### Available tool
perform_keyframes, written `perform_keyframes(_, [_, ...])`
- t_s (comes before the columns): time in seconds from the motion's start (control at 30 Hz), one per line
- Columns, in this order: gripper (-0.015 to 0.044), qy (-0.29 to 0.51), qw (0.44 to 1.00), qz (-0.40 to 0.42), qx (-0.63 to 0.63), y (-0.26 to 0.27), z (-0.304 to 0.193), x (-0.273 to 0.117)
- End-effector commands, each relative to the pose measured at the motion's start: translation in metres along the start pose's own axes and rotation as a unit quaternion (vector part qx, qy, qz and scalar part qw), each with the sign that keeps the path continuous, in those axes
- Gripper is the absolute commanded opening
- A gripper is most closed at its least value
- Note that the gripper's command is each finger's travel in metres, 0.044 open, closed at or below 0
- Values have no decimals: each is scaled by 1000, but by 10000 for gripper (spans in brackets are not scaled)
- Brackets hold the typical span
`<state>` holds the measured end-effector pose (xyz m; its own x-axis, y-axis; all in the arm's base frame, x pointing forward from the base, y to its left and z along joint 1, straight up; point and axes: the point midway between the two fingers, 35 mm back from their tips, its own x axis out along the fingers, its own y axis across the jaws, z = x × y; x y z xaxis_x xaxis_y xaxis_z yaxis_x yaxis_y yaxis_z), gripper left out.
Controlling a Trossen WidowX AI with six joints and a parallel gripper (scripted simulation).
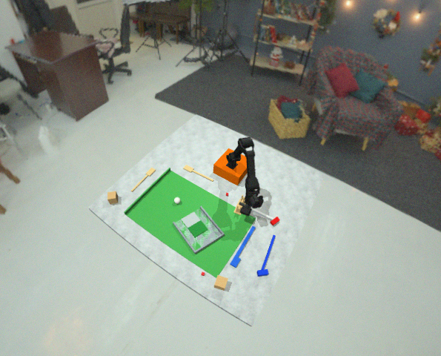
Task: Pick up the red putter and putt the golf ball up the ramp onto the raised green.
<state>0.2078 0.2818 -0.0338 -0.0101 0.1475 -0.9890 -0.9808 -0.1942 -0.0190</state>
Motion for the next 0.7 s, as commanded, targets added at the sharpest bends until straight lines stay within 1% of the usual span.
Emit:
perform_keyframes(0.0, [125,0,1000,0,0,0,0,-1])
perform_keyframes(0.1, [46,0,1000,0,0,0,0,-1])
perform_keyframes(0.3, [6,0,1000,0,0,0,0,-1])
perform_keyframes(0.47, [0,-1,1000,0,0,-2,4,-19])
perform_keyframes(0.67, [0,-1,1000,0,0,-3,11,-69])
